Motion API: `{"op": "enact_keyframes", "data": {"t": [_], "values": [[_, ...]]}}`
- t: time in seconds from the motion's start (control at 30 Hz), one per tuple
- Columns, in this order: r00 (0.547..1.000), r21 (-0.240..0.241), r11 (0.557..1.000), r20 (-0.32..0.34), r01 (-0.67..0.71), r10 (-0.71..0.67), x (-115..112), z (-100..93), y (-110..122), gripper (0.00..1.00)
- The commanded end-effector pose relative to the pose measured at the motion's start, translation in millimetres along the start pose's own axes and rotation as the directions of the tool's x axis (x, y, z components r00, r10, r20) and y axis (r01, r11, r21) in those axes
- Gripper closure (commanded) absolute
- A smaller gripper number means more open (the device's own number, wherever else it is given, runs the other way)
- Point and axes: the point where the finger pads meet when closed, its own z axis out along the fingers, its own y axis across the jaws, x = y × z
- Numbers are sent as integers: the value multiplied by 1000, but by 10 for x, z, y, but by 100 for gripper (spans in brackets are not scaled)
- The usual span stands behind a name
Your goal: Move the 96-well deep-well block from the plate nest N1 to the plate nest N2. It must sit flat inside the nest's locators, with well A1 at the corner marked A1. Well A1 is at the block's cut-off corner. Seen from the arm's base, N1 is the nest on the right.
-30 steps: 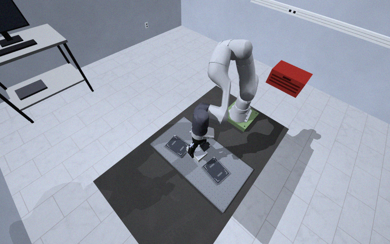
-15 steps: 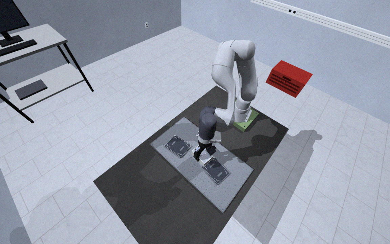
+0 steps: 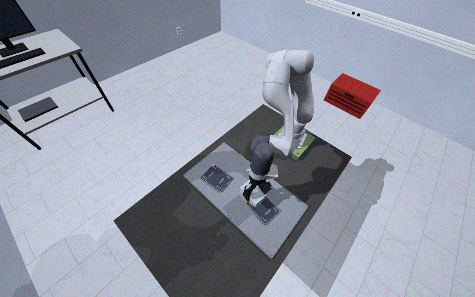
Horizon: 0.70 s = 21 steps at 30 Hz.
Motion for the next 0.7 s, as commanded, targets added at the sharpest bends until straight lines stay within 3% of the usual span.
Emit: {"op": "enact_keyframes", "data": {"t": [0.0, 0.67], "values": [[999, -4, 999, -2, -35, 35, 119, -8, -18, 40], [999, -4, 999, -2, -35, 35, 699, -8, -173, 40]]}}
